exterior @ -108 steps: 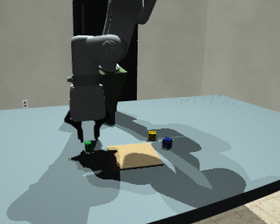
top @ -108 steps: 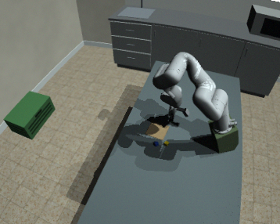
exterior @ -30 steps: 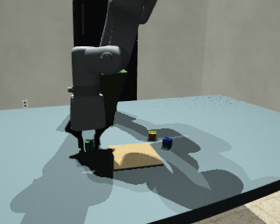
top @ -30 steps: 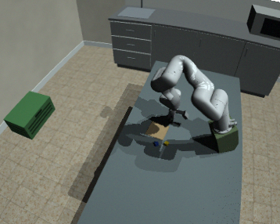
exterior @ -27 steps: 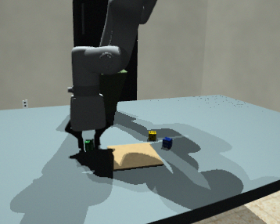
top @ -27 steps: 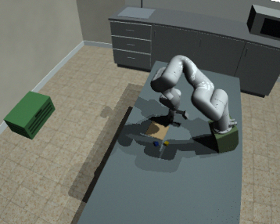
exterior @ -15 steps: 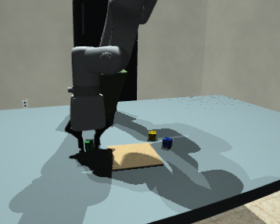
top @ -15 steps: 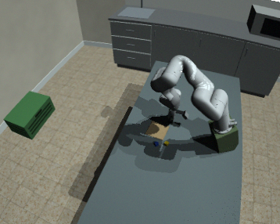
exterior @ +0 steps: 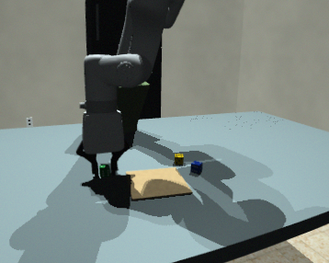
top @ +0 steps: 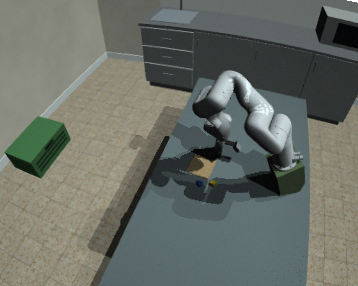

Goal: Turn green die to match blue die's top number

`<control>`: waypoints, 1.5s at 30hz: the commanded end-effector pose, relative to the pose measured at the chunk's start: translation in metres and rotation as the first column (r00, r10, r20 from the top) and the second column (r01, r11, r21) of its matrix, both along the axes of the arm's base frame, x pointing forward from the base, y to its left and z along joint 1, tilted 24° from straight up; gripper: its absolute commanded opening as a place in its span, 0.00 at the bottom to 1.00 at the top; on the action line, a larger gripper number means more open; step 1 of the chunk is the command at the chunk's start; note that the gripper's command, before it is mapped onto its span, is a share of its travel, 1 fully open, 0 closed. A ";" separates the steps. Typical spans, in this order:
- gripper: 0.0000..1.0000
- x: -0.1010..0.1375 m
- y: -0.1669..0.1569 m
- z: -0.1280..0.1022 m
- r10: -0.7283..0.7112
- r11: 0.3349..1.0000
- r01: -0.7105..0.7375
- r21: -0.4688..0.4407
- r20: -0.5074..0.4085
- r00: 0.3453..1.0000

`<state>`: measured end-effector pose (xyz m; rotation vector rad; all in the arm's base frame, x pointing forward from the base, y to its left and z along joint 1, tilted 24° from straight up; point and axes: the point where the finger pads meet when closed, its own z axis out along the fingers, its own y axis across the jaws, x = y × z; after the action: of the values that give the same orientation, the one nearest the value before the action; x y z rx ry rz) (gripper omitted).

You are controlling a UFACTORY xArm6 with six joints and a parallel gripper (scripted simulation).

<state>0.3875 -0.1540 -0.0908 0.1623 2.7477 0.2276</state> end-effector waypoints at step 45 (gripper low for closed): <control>0.21 0.000 -0.001 0.003 -0.001 1.000 0.001 -0.001 0.001 1.000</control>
<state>0.3873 -0.1540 -0.0905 0.1624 2.7480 0.2280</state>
